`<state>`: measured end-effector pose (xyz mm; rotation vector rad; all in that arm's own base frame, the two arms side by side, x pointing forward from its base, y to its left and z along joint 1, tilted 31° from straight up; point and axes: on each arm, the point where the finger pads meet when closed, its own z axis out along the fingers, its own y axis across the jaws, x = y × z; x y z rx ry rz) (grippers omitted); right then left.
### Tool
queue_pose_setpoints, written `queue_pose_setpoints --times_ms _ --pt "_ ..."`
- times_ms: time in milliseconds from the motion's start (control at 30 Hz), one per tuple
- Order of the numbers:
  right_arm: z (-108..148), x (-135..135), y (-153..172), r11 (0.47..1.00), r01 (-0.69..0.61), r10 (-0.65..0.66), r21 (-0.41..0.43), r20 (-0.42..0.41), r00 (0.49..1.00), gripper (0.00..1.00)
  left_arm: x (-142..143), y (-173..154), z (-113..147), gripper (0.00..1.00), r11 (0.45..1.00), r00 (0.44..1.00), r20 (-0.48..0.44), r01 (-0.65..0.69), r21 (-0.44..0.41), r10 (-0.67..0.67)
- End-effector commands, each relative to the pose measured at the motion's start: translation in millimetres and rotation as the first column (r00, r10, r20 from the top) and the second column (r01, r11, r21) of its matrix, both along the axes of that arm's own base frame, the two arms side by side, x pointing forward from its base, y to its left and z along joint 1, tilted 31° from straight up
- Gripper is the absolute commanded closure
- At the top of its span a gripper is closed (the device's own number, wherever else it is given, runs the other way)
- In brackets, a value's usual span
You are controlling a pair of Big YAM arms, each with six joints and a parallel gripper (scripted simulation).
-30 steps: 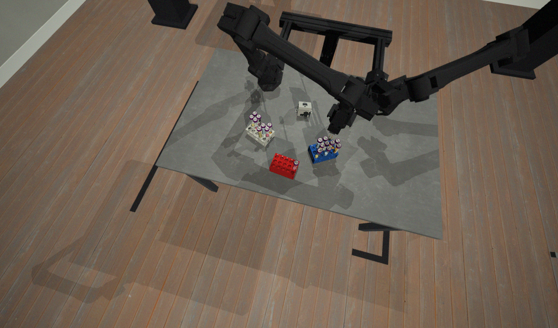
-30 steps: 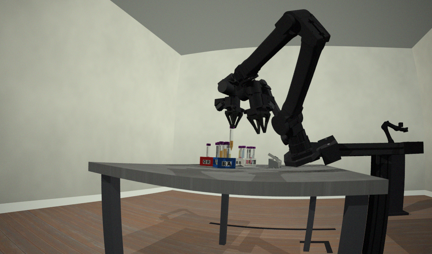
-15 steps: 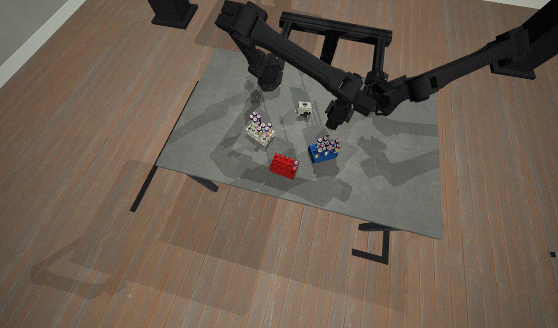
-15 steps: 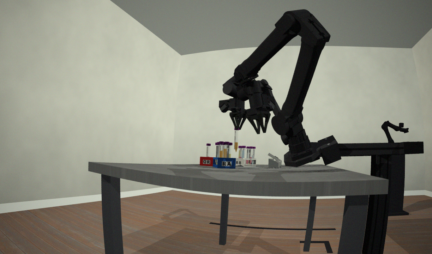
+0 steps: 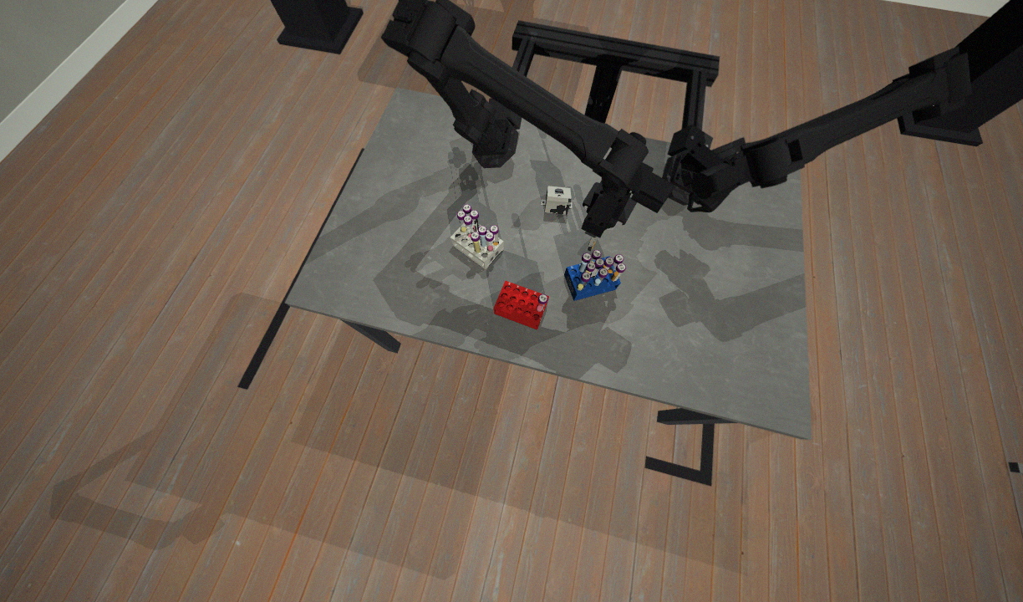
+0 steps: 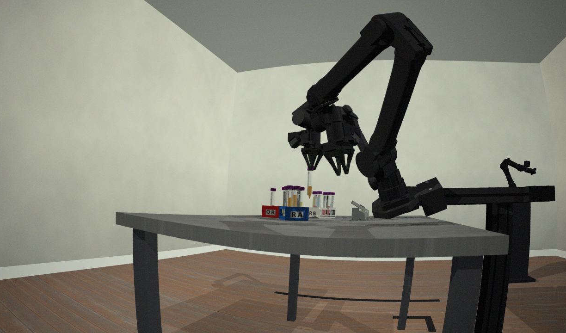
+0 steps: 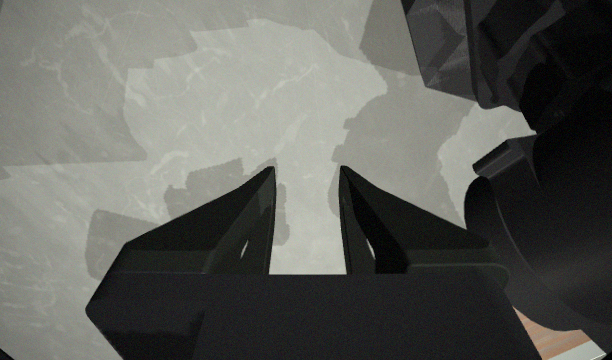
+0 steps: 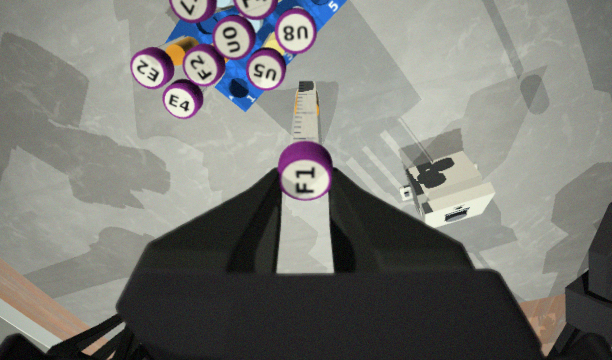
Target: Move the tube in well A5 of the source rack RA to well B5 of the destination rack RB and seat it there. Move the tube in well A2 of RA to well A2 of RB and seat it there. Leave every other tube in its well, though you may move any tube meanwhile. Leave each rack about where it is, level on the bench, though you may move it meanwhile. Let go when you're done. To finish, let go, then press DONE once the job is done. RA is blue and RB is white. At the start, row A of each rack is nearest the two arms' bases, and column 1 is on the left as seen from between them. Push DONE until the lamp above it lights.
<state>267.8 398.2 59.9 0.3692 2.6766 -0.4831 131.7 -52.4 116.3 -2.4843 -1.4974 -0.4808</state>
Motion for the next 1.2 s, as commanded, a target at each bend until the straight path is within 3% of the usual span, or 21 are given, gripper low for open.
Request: queue_pose_setpoints --times_ms 0,200,233,300,667,767,800,900,1167 --pt "9.2 10.4 -14.3 1.000 0.000 0.000 -0.007 -0.006 1.000 1.00 5.7 -6.3 9.1 0.70 1.000 1.000 0.018 0.001 -0.020 0.000" --pt "12.0 15.8 -24.7 1.000 0.000 0.000 -0.016 -0.010 1.000 1.00 5.7 -6.3 9.1 0.70 1.000 1.000 0.018 0.001 -0.020 0.000" --pt "2.1 16.3 -28.5 0.999 -0.001 0.000 -0.040 -0.024 1.000 1.00 5.7 -6.3 9.1 0.70 1.000 1.000 0.018 0.001 -0.020 0.000" --pt "21.4 20.5 -31.6 1.000 0.000 0.000 -0.009 -0.006 1.000 1.00 5.7 -6.3 9.1 0.70 1.000 1.000 0.018 0.001 -0.020 0.000" --pt "40.1 36.4 -59.0 1.000 0.000 0.000 -0.011 -0.007 1.000 1.00 5.7 -6.3 9.1 0.70 1.000 1.000 0.018 0.001 -0.020 0.000" --pt "39.7 37.9 -61.4 1.000 0.000 0.000 -0.015 -0.009 1.000 1.00 5.7 -6.3 9.1 0.70 1.000 1.000 0.018 0.001 -0.020 0.000" --pt "28.3 38.9 -64.2 0.999 -0.001 0.000 -0.038 -0.024 1.000 1.00 5.7 -6.3 9.1 0.70 1.000 1.000 0.018 0.001 -0.020 0.000" --pt "48.4 44.1 -71.0 1.000 0.000 0.000 -0.011 -0.005 1.000 1.00 5.7 -6.3 9.1 0.70 1.000 1.000 0.018 0.001 -0.020 0.000" --pt "61.8 55.6 -91.0 1.000 0.000 0.000 -0.013 -0.007 1.000 1.00 5.7 -6.3 9.1 0.70 1.000 1.000 0.018 0.001 -0.020 0.000"
